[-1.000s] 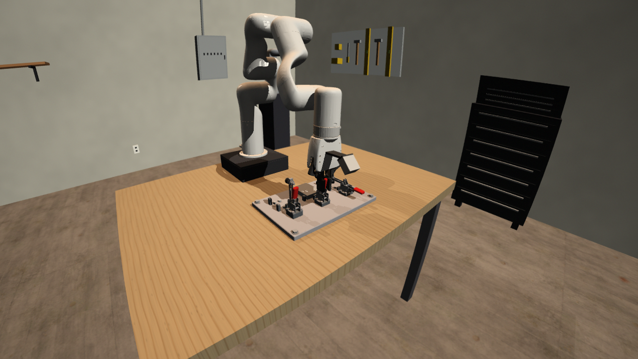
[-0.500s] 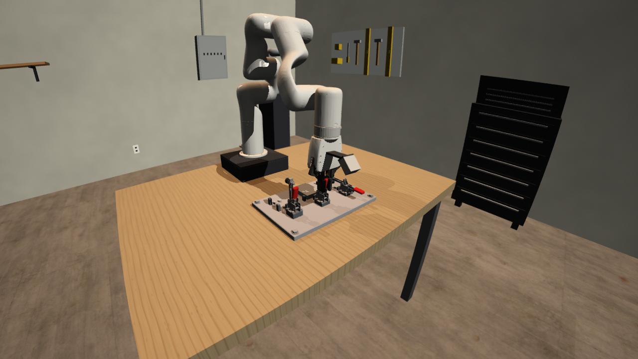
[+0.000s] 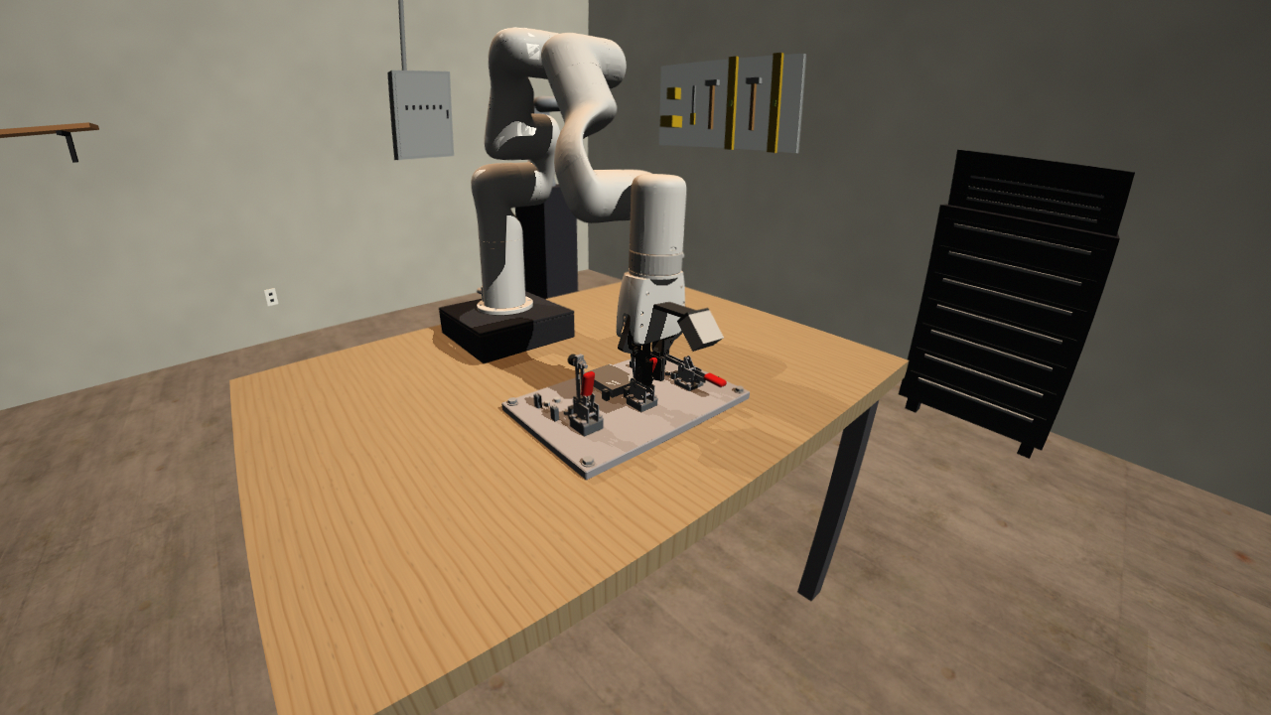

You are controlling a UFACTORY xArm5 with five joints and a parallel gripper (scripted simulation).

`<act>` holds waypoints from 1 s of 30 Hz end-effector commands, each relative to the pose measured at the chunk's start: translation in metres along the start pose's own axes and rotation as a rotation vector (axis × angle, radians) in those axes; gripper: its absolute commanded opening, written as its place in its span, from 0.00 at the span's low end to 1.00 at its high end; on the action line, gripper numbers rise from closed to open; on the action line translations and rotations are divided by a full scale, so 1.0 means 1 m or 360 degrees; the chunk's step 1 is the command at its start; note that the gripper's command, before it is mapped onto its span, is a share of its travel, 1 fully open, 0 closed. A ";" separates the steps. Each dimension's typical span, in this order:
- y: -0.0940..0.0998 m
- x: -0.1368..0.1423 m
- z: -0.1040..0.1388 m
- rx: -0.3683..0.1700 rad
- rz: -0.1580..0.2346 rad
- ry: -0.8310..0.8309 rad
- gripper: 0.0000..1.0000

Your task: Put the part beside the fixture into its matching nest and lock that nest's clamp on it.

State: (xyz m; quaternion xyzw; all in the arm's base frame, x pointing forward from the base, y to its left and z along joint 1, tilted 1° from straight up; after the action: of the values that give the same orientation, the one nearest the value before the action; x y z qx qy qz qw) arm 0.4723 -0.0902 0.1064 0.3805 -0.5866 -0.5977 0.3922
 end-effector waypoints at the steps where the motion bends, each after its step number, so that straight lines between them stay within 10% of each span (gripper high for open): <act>1: 0.001 -0.001 -0.004 0.0007 -0.0002 0.0001 0.00; 30: -0.012 -0.007 -0.029 0.0007 -0.0002 0.0001 0.00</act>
State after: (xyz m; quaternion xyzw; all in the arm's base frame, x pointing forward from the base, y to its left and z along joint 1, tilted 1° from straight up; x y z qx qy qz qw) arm 0.4982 -0.0950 0.0954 0.3812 -0.5873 -0.5970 0.3915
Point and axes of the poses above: the point where the finger pads meet when closed, its own y axis back along the fingers, its own x axis across the jaws, z = x × y, the point moved 9 cm from there along y, back along the fingers, and after that the axes turned 13 degrees about -y, right-handed, at the moved point
